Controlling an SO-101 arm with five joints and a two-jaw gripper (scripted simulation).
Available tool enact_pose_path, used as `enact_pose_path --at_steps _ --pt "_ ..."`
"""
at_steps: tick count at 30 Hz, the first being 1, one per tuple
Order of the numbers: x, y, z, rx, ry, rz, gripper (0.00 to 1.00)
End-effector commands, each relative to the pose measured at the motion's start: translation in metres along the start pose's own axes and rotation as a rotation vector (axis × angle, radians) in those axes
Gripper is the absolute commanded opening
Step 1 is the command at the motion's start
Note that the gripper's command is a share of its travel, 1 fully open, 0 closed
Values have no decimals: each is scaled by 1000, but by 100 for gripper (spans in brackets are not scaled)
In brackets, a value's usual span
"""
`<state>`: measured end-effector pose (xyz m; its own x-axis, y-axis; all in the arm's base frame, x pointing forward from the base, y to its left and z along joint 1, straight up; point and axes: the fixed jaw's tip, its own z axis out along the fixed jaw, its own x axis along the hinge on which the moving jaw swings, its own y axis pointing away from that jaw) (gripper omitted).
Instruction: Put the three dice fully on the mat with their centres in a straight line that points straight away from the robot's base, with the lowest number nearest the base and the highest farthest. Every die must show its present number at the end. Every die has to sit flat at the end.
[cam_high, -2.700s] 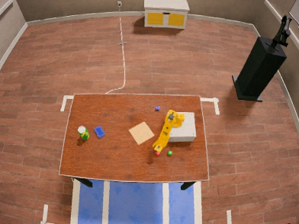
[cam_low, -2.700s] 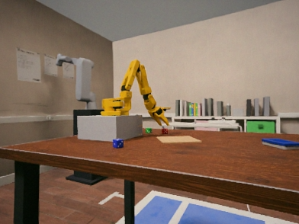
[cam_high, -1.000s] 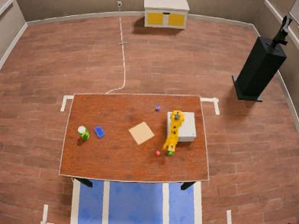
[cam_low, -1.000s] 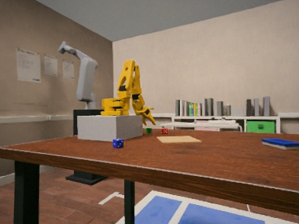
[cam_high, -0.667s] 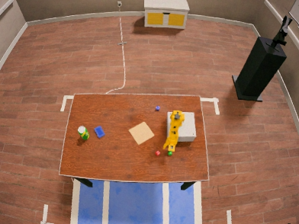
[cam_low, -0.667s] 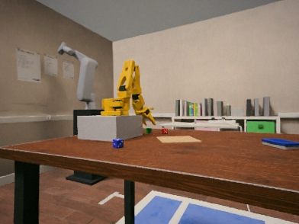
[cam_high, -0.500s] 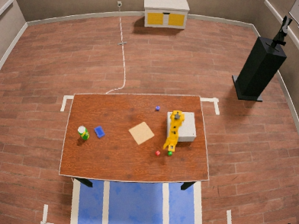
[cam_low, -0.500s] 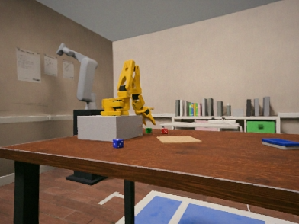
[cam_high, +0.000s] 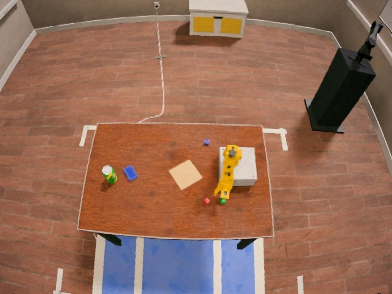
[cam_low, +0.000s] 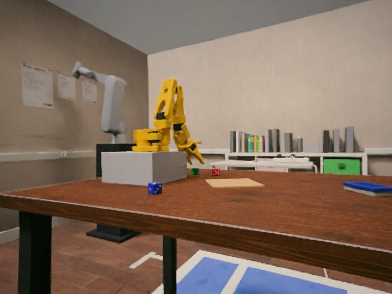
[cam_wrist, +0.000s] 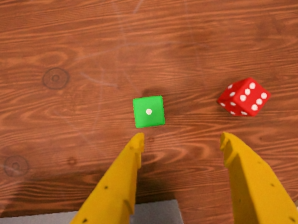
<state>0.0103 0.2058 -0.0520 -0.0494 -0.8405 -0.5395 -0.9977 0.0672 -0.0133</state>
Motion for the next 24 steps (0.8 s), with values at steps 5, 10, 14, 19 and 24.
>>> enact_pose_path --at_steps 5,10,14,19,24 --pt "-3 2 -2 -5 -19 3 31" --pt "-10 2 -3 -4 -48 3 31" --pt "-28 1 -9 -3 -123 3 31" --pt "-60 1 -24 -1 -269 4 31" --pt "-79 0 -35 0 -360 4 31"
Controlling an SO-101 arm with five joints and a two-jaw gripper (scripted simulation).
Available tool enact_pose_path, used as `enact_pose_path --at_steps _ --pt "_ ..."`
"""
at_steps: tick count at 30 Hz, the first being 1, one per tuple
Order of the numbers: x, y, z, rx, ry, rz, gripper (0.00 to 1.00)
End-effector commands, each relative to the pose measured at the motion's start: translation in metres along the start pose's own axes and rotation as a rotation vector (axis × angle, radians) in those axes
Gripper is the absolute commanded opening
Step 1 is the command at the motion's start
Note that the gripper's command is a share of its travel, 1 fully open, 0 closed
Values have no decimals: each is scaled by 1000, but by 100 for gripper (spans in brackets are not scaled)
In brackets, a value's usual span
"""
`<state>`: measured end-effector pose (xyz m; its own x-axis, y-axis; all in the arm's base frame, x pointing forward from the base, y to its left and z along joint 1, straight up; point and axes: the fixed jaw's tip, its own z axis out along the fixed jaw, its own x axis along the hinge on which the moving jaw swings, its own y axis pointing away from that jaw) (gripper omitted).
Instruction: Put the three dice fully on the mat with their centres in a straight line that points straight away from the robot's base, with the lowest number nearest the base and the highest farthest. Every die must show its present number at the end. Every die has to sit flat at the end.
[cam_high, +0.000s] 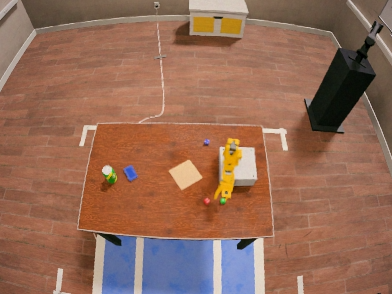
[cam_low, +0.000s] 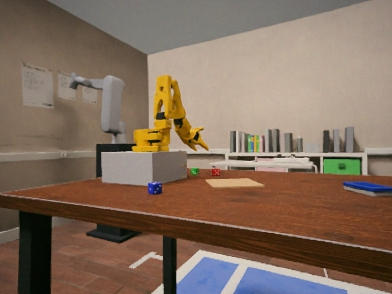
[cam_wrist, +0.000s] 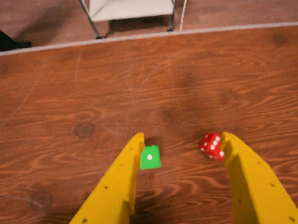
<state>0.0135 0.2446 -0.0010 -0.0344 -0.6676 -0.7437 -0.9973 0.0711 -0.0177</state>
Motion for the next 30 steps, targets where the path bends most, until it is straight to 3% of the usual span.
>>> enact_pose_path --at_steps 1,5,10,21,30 --pt "-28 1 -10 -4 -119 5 31" --pt "-48 1 -18 -3 -206 5 31" --pt "-57 1 -22 -2 -248 5 31" --pt "-58 0 -21 0 -242 13 31" --pt "-65 -7 -14 16 -191 67 31"
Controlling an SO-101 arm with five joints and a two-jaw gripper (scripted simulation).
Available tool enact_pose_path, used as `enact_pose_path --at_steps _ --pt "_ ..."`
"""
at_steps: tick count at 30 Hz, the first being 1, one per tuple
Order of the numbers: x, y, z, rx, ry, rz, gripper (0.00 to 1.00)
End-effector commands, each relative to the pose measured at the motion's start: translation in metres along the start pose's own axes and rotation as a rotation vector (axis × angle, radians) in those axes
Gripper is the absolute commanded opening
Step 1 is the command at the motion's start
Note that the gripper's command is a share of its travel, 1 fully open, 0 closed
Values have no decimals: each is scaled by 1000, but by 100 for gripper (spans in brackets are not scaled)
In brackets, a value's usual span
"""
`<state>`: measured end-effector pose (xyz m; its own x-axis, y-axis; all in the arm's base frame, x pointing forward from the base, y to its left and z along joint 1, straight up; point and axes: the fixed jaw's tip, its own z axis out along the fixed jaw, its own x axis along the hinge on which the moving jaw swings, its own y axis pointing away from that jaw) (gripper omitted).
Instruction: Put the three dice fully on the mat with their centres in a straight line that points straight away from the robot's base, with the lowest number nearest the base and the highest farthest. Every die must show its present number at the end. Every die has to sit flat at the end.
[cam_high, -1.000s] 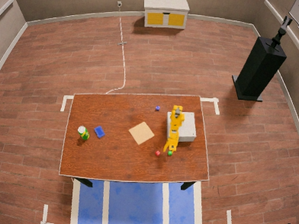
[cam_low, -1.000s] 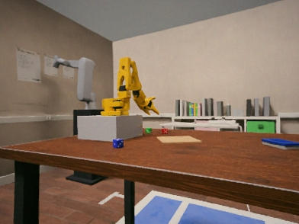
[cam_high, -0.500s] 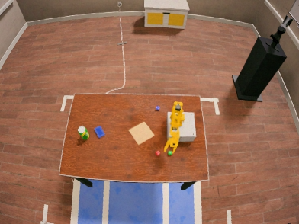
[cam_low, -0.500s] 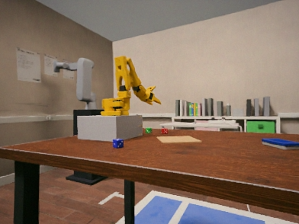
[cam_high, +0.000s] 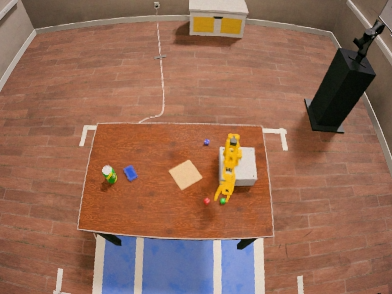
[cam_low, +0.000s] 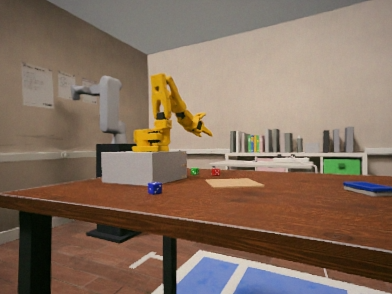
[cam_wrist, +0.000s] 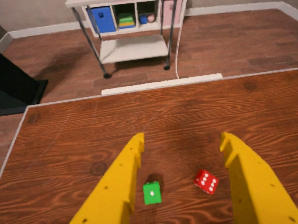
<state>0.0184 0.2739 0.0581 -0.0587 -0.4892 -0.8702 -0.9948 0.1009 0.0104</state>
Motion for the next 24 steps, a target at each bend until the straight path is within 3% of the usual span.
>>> enact_pose_path --at_steps 1,14,24 --pt "-1 -3 3 11 26 26 31" --pt "-21 -32 21 106 208 226 31" --pt "-34 -54 21 187 334 380 31"
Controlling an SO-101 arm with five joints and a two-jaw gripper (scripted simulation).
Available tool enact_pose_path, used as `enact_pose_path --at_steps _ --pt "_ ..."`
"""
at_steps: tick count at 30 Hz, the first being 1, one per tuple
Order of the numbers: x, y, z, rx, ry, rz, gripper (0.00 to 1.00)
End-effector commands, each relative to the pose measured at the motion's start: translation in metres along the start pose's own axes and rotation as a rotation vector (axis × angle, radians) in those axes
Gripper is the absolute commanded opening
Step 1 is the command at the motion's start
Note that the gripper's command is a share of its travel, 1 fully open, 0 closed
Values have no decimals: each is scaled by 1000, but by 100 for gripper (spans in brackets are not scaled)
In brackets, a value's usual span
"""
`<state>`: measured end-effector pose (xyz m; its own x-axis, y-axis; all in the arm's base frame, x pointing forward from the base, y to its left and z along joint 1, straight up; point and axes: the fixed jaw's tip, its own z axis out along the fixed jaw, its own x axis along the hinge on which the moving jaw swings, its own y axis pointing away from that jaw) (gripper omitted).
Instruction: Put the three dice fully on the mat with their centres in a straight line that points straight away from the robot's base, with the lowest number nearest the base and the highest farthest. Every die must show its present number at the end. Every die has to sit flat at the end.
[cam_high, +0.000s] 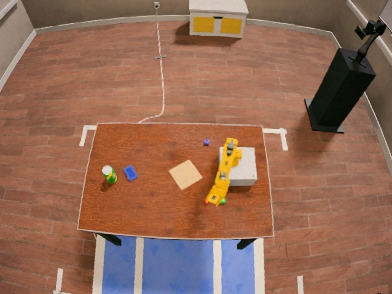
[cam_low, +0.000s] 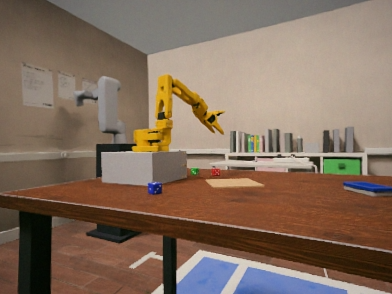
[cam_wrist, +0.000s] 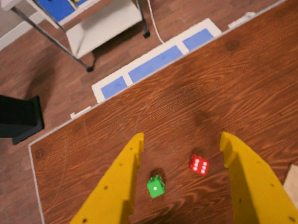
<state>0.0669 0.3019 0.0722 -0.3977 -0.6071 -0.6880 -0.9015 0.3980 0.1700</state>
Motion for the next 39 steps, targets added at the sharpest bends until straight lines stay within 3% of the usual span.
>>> enact_pose_path --at_steps 1,9,29,34,39 --pt "-9 -9 -1 50 95 79 31" --pt "-18 -24 -9 116 185 201 31" --pt "-21 -32 -16 155 233 270 31" --pt "-15 -33 -11 163 261 271 31" --pt "7 -38 5 192 359 274 31"
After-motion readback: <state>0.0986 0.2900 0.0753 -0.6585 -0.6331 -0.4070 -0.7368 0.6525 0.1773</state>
